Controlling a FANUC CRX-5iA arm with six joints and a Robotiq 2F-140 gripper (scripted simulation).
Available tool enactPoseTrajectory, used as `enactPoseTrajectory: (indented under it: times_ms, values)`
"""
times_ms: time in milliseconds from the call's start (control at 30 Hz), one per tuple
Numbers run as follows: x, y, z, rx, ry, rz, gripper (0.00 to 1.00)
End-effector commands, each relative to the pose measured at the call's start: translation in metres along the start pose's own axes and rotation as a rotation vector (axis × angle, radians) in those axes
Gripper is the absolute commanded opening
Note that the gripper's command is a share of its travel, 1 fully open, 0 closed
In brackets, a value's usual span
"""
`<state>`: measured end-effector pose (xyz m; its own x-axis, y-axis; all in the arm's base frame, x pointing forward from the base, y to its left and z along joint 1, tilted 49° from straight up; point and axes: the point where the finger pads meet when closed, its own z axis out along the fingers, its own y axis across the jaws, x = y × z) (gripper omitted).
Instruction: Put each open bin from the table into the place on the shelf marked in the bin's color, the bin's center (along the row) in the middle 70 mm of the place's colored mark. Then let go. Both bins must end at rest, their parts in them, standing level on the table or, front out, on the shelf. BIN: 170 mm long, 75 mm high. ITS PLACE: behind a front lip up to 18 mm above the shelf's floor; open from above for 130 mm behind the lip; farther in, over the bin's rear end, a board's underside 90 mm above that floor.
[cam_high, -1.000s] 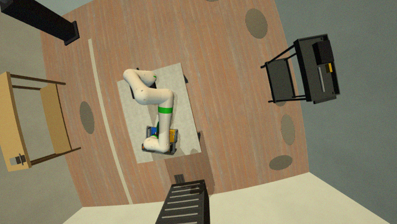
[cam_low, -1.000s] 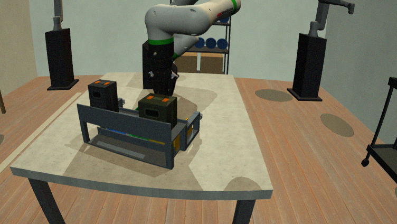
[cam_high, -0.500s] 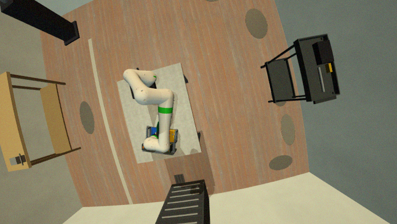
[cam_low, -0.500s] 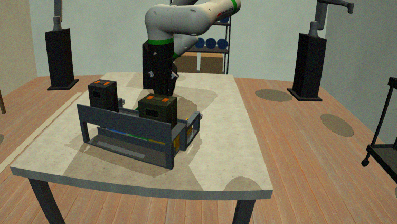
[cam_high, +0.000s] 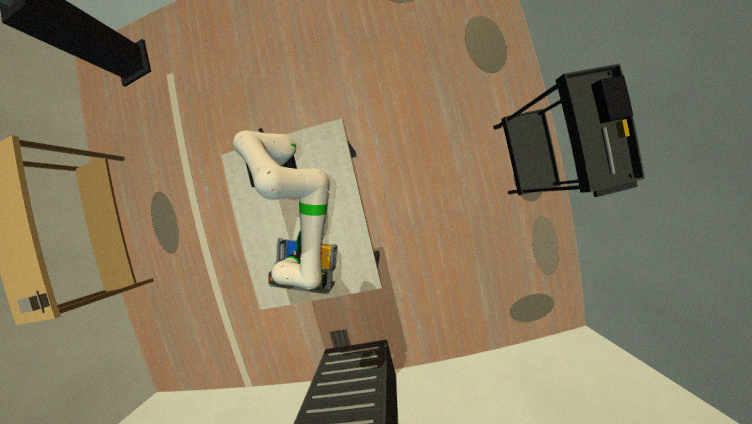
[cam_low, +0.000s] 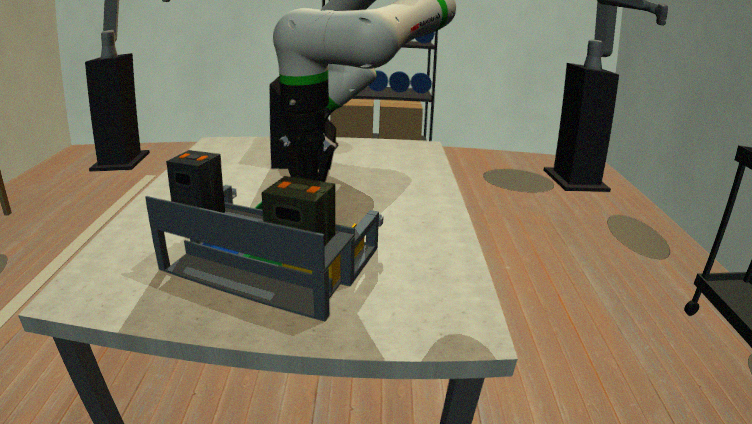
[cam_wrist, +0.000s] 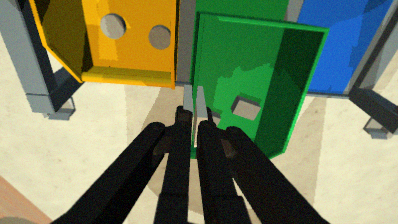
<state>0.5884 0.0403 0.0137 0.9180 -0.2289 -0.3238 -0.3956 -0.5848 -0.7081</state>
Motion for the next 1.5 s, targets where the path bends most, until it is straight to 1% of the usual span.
enactPoseTrajectory:
  times_ms: [0,733,1467]
  values:
    - [0.002,0.0,0.0,0.0,0.002,0.0,0.0]
    - [0.012,0.0,0.0,0.0,0.015,0.0,0.0]
    - [0.013,0.0,0.0,0.0,0.017,0.0,0.0]
